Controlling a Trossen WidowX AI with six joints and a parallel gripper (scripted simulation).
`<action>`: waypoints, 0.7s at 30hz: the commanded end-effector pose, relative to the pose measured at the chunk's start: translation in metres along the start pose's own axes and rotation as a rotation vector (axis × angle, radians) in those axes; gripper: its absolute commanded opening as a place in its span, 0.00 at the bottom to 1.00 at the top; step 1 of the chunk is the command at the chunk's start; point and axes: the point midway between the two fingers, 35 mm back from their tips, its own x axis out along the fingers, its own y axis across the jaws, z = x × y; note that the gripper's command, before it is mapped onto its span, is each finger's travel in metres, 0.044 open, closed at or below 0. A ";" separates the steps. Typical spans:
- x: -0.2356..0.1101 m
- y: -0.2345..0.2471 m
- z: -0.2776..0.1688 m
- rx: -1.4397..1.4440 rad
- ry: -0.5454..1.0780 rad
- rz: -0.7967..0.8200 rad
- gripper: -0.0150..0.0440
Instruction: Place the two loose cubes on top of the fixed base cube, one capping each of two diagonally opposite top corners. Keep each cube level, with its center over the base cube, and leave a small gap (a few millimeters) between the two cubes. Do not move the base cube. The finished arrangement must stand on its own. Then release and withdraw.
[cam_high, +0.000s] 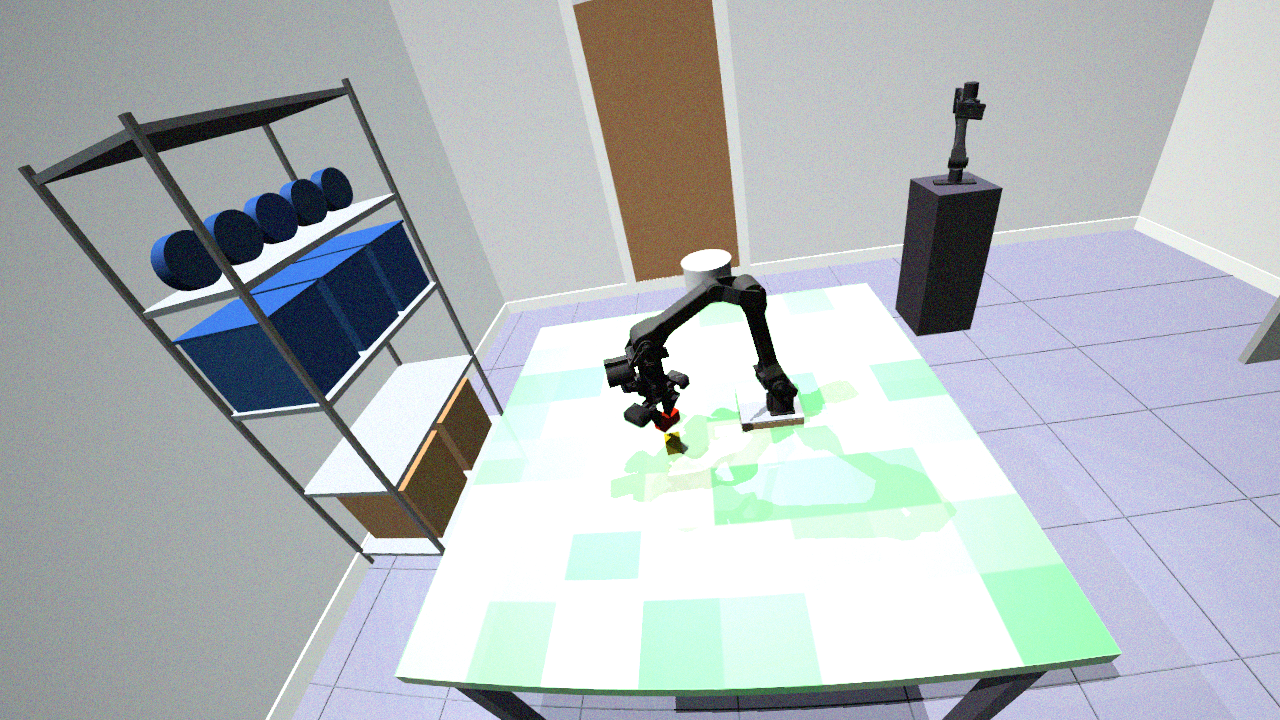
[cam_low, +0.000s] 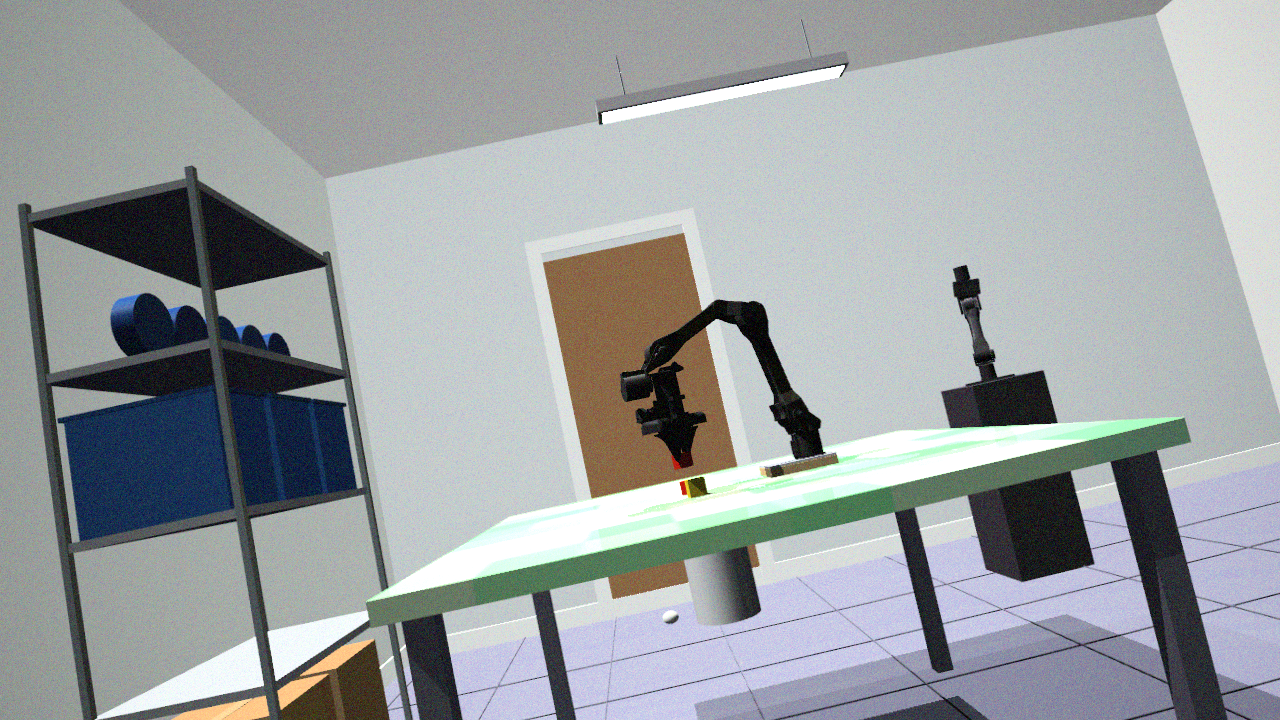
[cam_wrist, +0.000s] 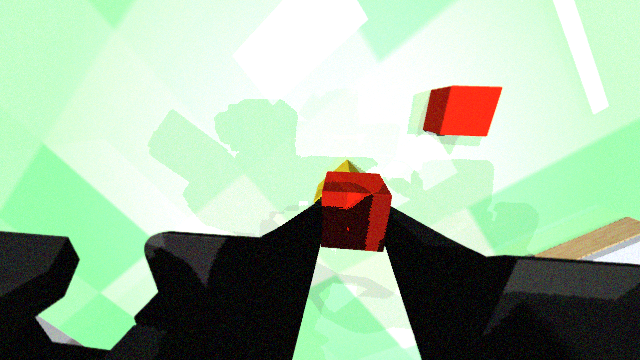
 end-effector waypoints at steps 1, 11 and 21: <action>0.002 0.000 0.000 0.006 -0.003 0.002 0.43; 0.022 0.000 0.000 0.006 -0.003 0.002 0.43; 0.025 0.000 0.000 0.006 -0.004 0.002 0.43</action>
